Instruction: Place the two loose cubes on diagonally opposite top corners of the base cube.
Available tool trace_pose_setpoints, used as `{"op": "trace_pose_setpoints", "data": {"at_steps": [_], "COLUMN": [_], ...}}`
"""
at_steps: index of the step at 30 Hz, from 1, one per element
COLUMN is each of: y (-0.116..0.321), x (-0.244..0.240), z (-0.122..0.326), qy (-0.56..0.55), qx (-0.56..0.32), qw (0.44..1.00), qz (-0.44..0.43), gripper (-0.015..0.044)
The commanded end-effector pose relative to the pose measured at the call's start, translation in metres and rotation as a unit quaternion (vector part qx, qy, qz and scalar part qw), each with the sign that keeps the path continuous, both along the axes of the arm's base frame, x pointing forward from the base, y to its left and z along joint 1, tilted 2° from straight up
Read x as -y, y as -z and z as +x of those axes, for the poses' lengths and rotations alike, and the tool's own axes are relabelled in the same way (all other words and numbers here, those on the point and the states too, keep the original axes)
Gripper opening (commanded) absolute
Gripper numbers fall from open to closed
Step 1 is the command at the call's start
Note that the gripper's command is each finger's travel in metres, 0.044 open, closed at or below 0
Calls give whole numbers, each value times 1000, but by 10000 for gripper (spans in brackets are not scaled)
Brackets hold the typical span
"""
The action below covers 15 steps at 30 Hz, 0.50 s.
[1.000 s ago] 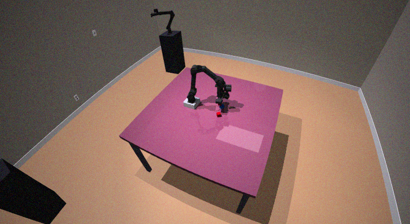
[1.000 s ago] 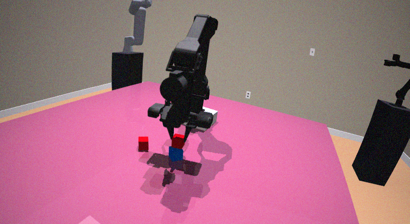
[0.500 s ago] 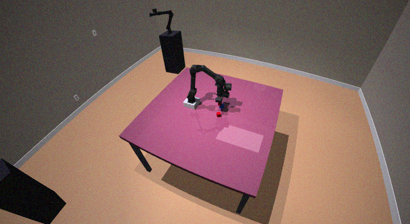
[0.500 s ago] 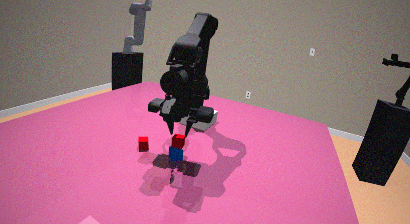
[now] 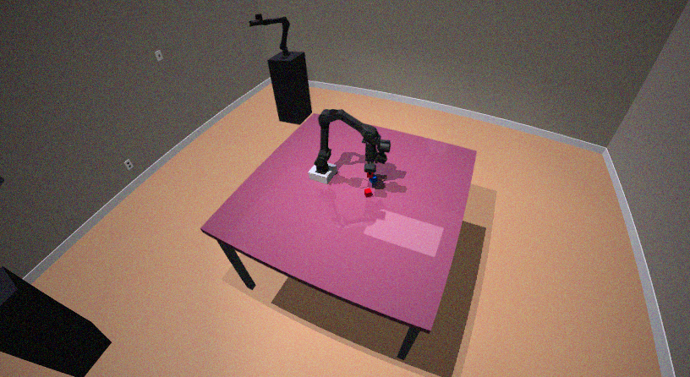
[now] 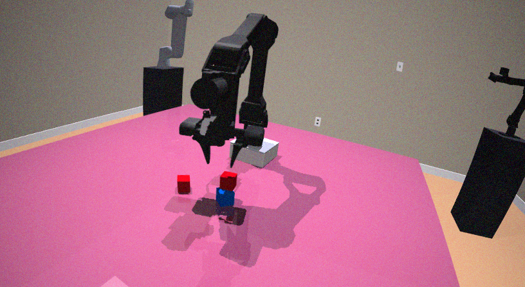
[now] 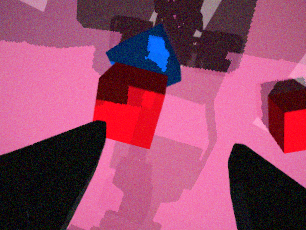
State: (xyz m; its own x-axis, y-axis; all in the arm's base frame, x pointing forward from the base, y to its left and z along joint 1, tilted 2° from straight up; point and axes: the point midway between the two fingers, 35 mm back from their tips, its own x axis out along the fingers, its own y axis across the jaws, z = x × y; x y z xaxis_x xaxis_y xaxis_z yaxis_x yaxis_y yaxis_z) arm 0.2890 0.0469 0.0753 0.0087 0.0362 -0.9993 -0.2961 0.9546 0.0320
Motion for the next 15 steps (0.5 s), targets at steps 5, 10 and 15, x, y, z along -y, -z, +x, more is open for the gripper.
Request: {"op": "trace_pose_setpoints", "data": {"at_steps": [5,10,15], "y": [-18,-30,-32], "x": [54,92,97], "z": [16,19,20], "qy": [-102,-174,-183], "qx": [5,8,8], "qw": [995,985,983], "qz": [-1,-3,-3], "gripper": [265,265,265]}}
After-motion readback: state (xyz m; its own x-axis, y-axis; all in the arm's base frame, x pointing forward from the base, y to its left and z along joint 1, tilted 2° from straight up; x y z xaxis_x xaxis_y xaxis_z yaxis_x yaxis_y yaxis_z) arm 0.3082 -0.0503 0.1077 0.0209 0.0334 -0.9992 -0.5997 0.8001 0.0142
